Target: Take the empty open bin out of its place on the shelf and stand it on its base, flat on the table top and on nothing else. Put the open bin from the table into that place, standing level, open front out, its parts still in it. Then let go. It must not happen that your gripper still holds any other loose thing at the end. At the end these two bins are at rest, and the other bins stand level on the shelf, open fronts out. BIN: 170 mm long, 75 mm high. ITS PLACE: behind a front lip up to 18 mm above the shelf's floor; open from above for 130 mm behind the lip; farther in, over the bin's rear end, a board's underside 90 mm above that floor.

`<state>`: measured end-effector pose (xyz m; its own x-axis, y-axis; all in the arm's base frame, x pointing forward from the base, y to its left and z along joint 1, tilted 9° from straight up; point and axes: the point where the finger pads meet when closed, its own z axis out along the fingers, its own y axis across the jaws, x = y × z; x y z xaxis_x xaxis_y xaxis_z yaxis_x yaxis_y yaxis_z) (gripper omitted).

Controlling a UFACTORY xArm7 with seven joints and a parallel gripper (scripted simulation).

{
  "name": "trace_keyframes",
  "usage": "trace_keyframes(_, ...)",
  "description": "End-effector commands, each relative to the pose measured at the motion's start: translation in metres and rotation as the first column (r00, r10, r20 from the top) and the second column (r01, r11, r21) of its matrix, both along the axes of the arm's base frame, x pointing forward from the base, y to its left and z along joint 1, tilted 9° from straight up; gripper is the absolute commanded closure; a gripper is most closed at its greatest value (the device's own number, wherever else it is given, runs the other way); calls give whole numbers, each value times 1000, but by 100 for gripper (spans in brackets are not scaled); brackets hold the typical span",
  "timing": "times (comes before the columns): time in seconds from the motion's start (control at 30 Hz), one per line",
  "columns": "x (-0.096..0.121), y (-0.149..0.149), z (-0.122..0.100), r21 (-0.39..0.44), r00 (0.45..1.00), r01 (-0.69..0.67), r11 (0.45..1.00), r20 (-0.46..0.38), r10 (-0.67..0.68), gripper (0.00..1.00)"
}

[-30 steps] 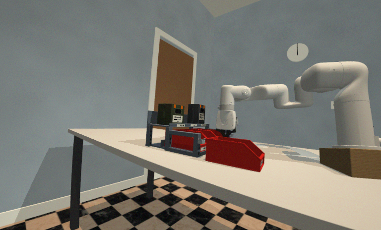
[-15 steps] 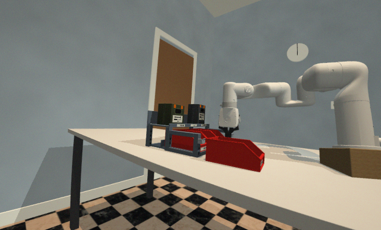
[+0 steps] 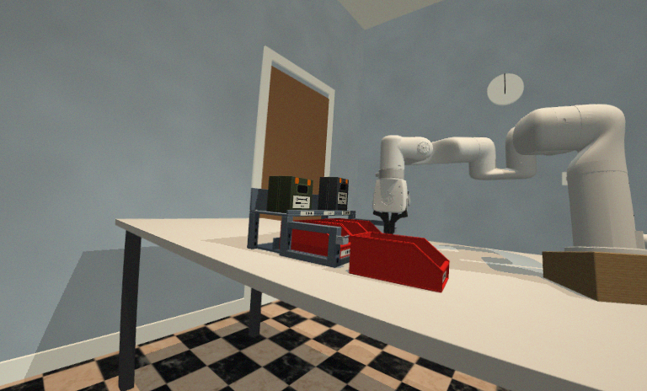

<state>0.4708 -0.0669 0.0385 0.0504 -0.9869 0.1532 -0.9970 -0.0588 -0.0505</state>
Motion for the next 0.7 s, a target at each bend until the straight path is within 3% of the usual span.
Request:
trace_keyframes(0.0, 0, 2, 13, 0, 1000, -1, 1000, 4, 1, 100)
trace_keyframes(0.23, -2, 8, 53, 0, 1000, -1, 1000, 4, 1, 100)
trace_keyframes(0.67, -2, 8, 54, 0, 1000, -1, 1000, 4, 1, 100)
